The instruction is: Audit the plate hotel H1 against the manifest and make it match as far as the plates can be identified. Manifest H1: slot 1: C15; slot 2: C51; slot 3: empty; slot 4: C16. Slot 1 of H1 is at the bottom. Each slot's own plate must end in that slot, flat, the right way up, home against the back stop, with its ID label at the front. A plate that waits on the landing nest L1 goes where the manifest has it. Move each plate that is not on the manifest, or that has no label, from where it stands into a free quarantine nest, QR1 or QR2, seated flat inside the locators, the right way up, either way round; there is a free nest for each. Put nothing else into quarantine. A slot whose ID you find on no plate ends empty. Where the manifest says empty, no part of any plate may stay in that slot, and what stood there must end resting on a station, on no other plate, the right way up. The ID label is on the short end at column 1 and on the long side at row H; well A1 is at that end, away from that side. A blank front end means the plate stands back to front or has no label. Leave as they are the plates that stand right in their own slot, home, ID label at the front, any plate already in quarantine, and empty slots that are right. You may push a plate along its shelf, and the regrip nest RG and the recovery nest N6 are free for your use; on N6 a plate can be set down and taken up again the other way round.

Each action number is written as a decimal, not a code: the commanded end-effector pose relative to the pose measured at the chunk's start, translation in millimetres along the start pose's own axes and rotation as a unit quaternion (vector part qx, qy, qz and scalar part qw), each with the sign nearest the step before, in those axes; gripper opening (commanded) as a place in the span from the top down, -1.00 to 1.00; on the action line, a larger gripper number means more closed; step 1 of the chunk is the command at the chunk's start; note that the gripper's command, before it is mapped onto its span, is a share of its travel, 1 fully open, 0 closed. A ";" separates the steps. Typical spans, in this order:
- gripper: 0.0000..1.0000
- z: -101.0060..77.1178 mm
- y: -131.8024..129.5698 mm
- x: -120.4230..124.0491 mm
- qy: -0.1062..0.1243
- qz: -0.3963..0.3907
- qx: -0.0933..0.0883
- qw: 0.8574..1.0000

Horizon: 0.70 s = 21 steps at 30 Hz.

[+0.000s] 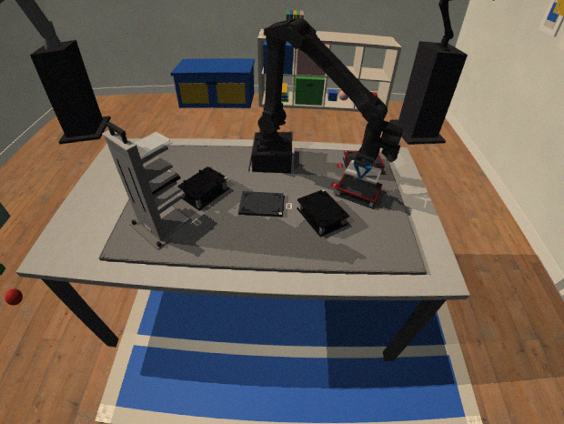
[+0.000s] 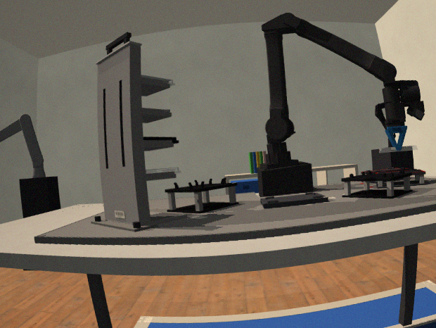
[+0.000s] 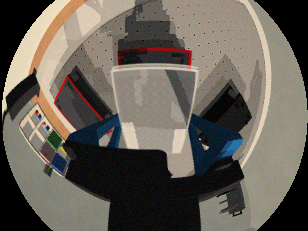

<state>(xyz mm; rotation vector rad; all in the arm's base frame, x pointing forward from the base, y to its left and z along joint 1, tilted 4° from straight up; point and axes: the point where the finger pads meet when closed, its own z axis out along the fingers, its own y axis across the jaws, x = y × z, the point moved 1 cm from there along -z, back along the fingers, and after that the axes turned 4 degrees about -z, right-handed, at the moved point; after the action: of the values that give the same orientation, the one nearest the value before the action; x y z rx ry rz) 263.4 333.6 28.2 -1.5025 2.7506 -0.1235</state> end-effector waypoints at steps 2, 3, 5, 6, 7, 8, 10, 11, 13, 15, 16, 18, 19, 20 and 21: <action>-0.72 -16.0 -2.7 -16.6 -0.025 0.001 0.002 1.000; -0.72 -16.0 -2.7 -16.6 -0.025 0.001 0.002 1.000; -0.72 -16.0 -2.7 -16.6 -0.025 0.001 0.002 1.000; -0.72 -16.0 -2.8 -16.7 -0.025 0.001 0.002 1.000; -0.72 -19.6 -7.4 -24.8 -0.037 0.001 0.003 0.999; -0.72 -14.1 -7.1 -22.0 -0.031 0.001 0.003 1.000; -0.72 -3.4 -6.3 -15.0 -0.018 0.001 0.002 1.000; -0.72 -0.2 -5.8 -11.3 -0.014 0.001 0.001 1.000; -0.72 4.9 -4.6 -5.3 -0.008 0.000 0.001 1.000; -0.72 6.3 -4.4 -4.7 -0.007 -0.001 0.001 1.000; -0.72 4.4 -5.1 -8.6 -0.012 0.000 0.001 1.000; -0.72 3.2 -5.7 -11.8 -0.016 0.001 0.001 1.000; -0.72 3.2 -5.7 -11.8 -0.016 0.001 0.001 1.000; -0.72 0.3 -5.4 -8.5 -0.014 0.001 0.001 1.000; -0.72 4.7 -5.0 -6.2 -0.012 0.000 0.001 1.000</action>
<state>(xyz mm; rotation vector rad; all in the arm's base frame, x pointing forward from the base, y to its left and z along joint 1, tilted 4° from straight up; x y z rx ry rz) 264.7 334.3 22.1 -1.5002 2.7450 -0.1186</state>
